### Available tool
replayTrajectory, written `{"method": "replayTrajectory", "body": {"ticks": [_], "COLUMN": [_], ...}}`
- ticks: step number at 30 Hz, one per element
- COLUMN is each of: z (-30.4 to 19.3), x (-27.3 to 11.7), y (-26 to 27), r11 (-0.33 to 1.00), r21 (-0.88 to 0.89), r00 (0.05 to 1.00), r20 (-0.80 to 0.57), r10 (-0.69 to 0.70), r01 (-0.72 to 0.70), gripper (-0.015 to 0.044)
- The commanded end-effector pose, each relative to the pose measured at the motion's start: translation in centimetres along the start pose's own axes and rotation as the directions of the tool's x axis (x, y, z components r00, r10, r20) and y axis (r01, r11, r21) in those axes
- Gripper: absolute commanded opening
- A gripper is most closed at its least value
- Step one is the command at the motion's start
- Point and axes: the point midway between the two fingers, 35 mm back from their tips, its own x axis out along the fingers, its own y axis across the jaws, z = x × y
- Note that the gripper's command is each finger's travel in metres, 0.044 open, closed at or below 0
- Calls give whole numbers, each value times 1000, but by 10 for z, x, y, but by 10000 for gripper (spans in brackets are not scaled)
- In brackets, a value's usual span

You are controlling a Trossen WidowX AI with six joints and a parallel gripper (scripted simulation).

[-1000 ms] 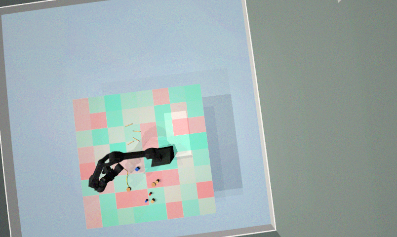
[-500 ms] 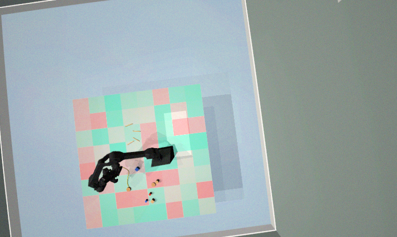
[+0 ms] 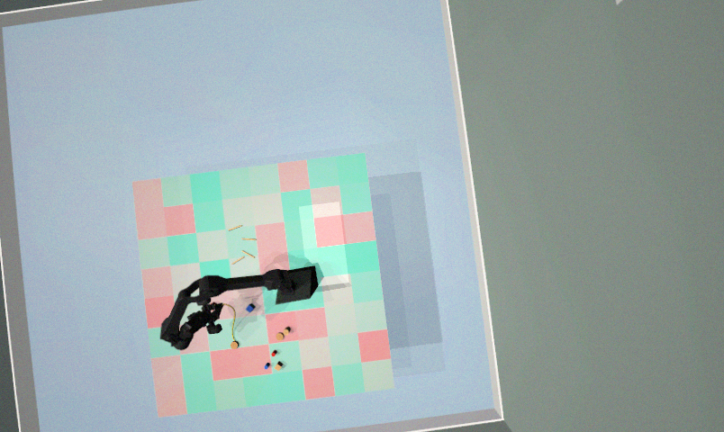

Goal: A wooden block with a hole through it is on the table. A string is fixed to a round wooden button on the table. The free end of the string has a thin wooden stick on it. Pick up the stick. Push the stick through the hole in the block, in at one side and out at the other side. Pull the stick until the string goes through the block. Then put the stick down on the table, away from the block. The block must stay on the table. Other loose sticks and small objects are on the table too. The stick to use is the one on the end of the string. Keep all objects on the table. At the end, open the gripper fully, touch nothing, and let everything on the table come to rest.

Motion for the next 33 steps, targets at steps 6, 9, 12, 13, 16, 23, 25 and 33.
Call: {"method": "replayTrajectory", "body": {"ticks": [6, 9, 12, 13, 16, 23, 25, 33], "z": [0, 1, 1, 1, 1, 2, 2, 2], "x": [-1, -1, -1, -1, -1, -1, -1, -1], "y": [0, 0, 0, 0, -1, -1, -1, -1], "r11": [953, 916, 870, 853, 794, 626, 570, 325], "r21": [-303, -400, -493, -522, -608, -780, -821, -945], "r00": [1000, 1000, 1000, 1000, 1000, 1000, 1000, 999], "r20": [-7, -8, -9, -10, -11, -13, -14, -16], "r10": [10, 12, 14, 15, 17, 22, 23, 28], "r01": [-12, -15, -17, -18, -20, -24, -24, -25], "gripper": [0, 0, 0, 0, 0, 0, 0, 0]}}
